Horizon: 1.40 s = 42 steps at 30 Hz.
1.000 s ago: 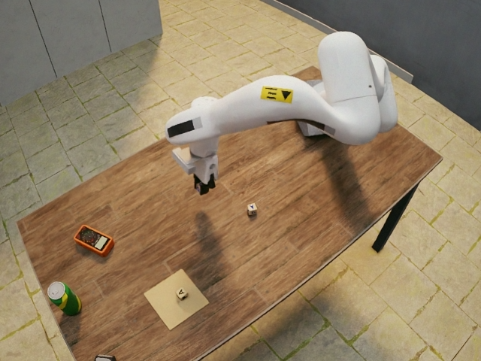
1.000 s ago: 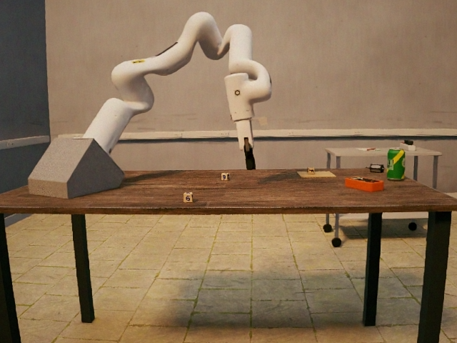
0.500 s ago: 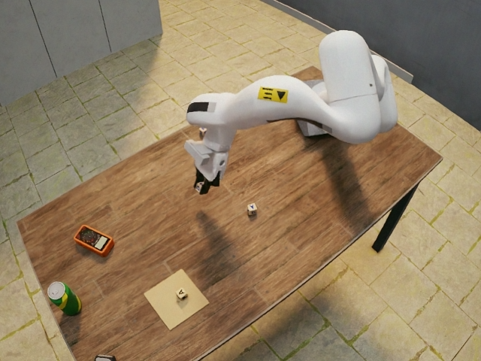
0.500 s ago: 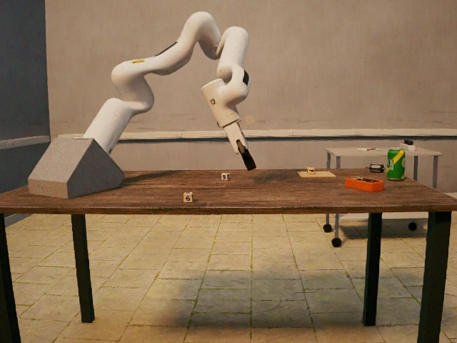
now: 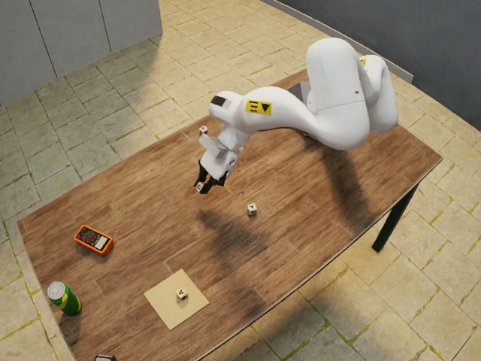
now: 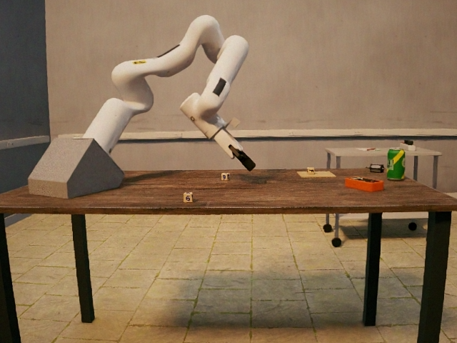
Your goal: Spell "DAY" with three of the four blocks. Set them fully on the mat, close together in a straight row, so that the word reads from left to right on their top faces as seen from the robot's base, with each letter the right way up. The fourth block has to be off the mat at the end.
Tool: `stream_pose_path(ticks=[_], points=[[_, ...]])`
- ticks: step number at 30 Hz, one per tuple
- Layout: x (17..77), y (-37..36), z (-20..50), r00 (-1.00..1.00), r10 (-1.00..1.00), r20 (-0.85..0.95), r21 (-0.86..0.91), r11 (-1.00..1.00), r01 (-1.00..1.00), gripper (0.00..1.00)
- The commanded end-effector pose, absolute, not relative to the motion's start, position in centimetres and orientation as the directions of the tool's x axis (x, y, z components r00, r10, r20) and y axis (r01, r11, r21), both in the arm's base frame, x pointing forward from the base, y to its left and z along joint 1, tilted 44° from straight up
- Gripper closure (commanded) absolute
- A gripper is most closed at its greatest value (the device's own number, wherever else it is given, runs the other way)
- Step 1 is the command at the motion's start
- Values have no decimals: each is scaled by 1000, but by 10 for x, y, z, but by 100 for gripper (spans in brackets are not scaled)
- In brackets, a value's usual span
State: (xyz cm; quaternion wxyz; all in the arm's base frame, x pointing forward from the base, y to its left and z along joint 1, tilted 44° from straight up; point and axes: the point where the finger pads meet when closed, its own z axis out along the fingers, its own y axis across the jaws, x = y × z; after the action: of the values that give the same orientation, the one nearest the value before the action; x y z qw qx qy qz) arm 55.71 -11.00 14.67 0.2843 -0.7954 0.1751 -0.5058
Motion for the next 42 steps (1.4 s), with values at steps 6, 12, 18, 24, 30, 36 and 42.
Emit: stream_pose_path(ticks=[6, 12, 18, 24, 30, 36, 42], points=[[558, -108, 146, 206, -615, 761, -631, -776, 15, 77], [557, -108, 146, 176, -617, 767, -629, -777, 14, 77], [557, -107, 145, 176, -617, 767, -629, -777, 14, 77], [561, -102, 139, 176, -617, 767, -629, -777, 14, 77], [567, -92, 126, 176, -617, 767, -629, -777, 14, 77], [571, -85, 118, 176, -617, 767, -629, -777, 14, 77], [575, -79, 111, 176, -617, 767, -629, -777, 14, 77]])
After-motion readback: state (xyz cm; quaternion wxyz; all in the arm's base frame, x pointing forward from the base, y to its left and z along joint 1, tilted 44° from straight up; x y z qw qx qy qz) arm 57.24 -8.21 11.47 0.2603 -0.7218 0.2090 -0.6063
